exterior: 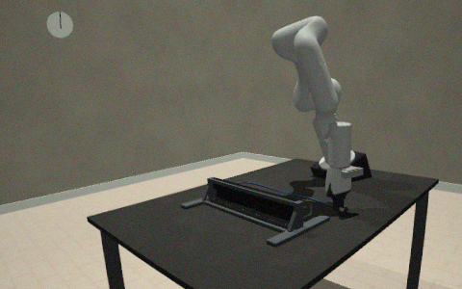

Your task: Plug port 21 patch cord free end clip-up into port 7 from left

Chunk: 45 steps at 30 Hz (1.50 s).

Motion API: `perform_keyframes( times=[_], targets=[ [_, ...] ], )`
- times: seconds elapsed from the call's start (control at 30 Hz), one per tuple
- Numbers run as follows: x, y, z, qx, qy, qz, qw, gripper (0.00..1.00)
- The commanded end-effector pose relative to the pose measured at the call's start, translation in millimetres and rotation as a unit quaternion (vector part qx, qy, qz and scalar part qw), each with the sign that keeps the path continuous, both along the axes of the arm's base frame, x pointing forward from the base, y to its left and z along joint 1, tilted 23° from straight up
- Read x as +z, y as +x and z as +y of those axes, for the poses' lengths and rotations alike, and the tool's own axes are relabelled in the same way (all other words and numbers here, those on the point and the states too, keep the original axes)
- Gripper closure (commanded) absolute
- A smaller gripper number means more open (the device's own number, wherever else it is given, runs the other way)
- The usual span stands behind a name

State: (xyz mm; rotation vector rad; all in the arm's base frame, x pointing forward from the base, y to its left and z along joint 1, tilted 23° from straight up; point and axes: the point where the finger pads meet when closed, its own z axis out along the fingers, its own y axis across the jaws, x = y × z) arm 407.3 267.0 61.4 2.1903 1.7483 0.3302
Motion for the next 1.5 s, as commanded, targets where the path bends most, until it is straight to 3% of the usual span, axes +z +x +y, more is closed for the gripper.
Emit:
perform_keyframes(
  times=[0.0,0.53,1.47],
  targets=[
    [0.5,0.3,0.5,0.0,0.0,0.0,1.0,1.0],
    [5.7,-1.8,1.0,0.0,0.0,0.0,1.0,1.0],
    [41.9,-16.4,5.0,0.0,0.0,0.0,1.0,1.0]
  ],
)
